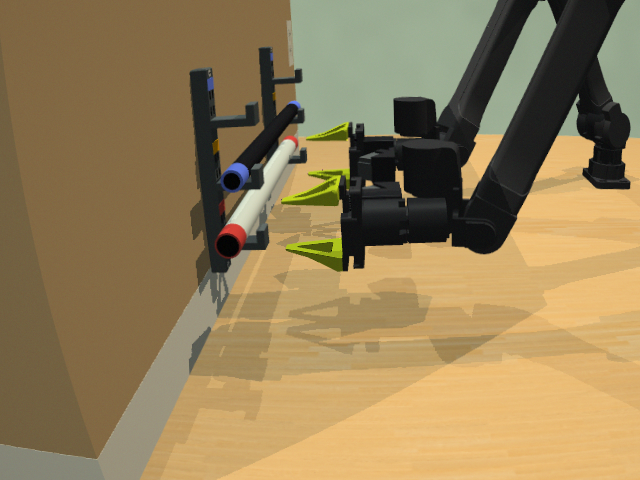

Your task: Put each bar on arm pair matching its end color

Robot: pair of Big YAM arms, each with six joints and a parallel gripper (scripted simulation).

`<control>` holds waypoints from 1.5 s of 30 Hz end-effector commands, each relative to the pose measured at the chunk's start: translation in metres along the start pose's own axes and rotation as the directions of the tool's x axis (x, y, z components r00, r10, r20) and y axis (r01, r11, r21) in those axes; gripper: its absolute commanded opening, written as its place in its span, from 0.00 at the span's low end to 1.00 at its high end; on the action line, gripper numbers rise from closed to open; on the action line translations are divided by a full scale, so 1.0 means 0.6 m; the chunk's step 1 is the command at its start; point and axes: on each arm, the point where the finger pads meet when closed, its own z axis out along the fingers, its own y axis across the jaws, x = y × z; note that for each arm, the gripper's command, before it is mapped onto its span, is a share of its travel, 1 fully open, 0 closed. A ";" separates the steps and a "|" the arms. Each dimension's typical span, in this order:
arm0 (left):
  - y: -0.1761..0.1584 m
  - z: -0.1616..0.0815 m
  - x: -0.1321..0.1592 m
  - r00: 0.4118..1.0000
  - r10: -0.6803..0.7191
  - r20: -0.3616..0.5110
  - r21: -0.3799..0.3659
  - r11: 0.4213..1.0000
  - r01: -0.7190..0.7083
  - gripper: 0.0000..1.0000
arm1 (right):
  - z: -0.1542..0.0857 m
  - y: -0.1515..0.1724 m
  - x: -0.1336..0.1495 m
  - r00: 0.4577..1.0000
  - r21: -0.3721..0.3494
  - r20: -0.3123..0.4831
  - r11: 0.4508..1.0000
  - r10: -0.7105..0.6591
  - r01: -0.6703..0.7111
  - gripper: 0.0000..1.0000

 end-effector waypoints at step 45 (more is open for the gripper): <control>0.142 -0.035 -0.026 1.000 -0.013 0.021 -0.070 0.997 0.014 0.61 | -0.037 -0.120 -0.010 1.000 0.052 0.007 0.998 0.028 -0.028 0.61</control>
